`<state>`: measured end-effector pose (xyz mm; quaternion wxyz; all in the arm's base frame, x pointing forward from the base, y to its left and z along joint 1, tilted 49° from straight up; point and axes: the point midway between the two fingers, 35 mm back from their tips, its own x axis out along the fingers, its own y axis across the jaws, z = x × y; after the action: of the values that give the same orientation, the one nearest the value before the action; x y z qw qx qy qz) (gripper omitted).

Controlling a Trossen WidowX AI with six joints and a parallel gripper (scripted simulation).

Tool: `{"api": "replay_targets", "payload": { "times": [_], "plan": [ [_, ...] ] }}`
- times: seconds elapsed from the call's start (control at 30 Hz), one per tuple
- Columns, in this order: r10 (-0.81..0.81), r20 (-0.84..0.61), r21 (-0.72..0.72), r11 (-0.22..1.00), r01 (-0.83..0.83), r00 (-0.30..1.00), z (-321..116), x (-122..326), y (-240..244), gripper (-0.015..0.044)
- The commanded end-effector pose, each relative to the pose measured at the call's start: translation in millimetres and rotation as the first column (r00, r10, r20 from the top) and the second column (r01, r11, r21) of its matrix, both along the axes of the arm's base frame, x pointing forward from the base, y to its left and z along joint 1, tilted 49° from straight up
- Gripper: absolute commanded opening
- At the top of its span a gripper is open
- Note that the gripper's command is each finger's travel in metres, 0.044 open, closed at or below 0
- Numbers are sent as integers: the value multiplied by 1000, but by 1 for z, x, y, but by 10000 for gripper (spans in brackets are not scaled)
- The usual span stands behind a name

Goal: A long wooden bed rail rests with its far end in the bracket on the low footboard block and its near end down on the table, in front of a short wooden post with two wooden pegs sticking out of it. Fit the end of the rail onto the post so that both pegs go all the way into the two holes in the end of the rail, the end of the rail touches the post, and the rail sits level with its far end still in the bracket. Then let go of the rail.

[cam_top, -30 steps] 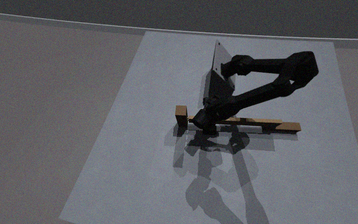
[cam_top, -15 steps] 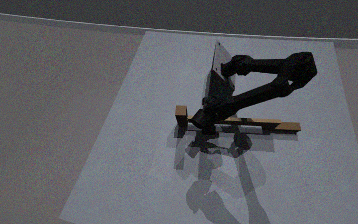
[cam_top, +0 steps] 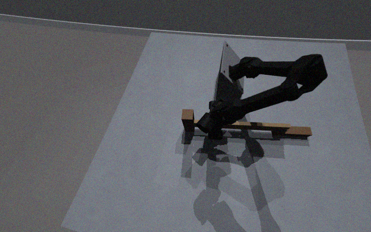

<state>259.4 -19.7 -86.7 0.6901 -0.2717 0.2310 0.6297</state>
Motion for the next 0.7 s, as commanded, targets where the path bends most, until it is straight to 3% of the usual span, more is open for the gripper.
{"api": "replay_targets", "payload": {
  "times": [0.0,0.07,0.6,0.67],
  "plan": [
    [-5,7,-3,1000,5,1000,0,1,-4,0],
    [-5,7,-3,1000,5,1000,-1,1,-4,0],
    [0,0,0,1000,0,1000,-1,0,-1,420],
    [0,0,0,1000,0,1000,-1,0,-1,440]
  ]
}}
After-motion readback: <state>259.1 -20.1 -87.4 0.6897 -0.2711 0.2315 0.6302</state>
